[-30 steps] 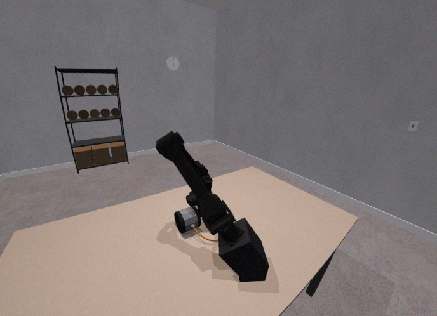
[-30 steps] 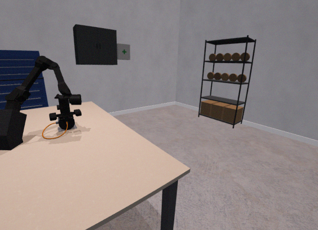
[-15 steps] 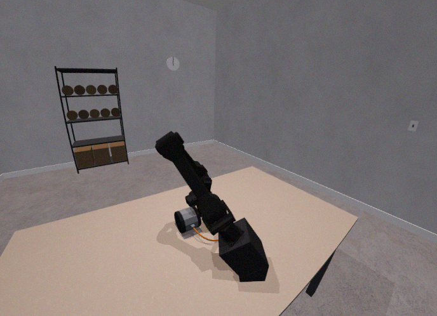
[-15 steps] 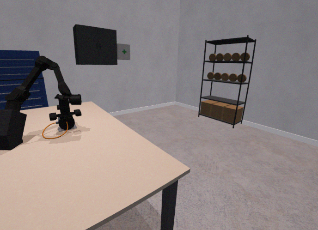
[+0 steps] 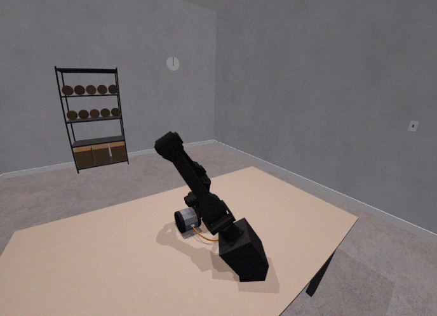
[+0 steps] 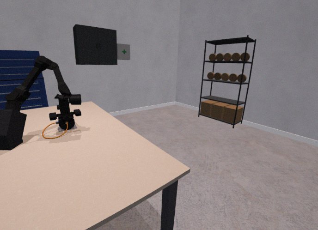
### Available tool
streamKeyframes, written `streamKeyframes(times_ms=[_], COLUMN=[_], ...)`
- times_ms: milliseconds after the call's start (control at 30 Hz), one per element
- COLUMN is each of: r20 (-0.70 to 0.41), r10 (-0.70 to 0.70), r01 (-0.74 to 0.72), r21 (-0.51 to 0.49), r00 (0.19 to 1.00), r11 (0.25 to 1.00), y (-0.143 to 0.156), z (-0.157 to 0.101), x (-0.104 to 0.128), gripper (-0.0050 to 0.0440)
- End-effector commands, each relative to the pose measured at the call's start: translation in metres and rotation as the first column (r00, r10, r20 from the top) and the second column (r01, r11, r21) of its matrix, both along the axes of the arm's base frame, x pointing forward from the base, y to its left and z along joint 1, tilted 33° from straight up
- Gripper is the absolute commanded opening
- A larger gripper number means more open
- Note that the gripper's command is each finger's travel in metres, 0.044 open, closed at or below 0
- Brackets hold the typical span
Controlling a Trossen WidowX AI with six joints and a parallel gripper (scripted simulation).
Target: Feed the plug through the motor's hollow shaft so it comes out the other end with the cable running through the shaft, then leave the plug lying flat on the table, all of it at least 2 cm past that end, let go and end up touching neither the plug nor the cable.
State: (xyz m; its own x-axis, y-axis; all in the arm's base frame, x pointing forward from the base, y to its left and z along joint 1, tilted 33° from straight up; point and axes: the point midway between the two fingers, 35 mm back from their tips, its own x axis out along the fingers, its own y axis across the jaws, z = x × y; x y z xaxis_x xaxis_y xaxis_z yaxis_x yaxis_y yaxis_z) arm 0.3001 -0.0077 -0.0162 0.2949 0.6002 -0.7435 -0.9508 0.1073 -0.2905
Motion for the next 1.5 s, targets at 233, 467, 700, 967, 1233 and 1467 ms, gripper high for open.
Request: streamKeyframes(times_ms=[233, 467, 700, 967, 1233, 1467], r20=[0.003, 0.003, 0.003, 0.003, 0.01, 0.01], r10=[-0.003, -0.003, -0.003, -0.003, 0.0, 0.0], r01=[0.003, 0.003, 0.003, 0.003, 0.0, 0.0], r21=[-0.003, -0.003, -0.003, -0.003, -0.005, -0.005], r00=[1.0, 1.0, 1.0, 1.0, 1.0, 1.0], r11=[1.0, 1.0, 1.0, 1.0, 1.0, 1.0], y=[-0.032, -0.012, -0.01, -0.006, -0.007, -0.007], z=[0.005, -0.004, -0.005, -0.007, -0.006, -0.006], x=[-0.004, -0.002, -0.001, 0.0, 0.001, 0.001], gripper=[0.01, 0.01, 0.01, 0.01, 0.0047, 0.0013])
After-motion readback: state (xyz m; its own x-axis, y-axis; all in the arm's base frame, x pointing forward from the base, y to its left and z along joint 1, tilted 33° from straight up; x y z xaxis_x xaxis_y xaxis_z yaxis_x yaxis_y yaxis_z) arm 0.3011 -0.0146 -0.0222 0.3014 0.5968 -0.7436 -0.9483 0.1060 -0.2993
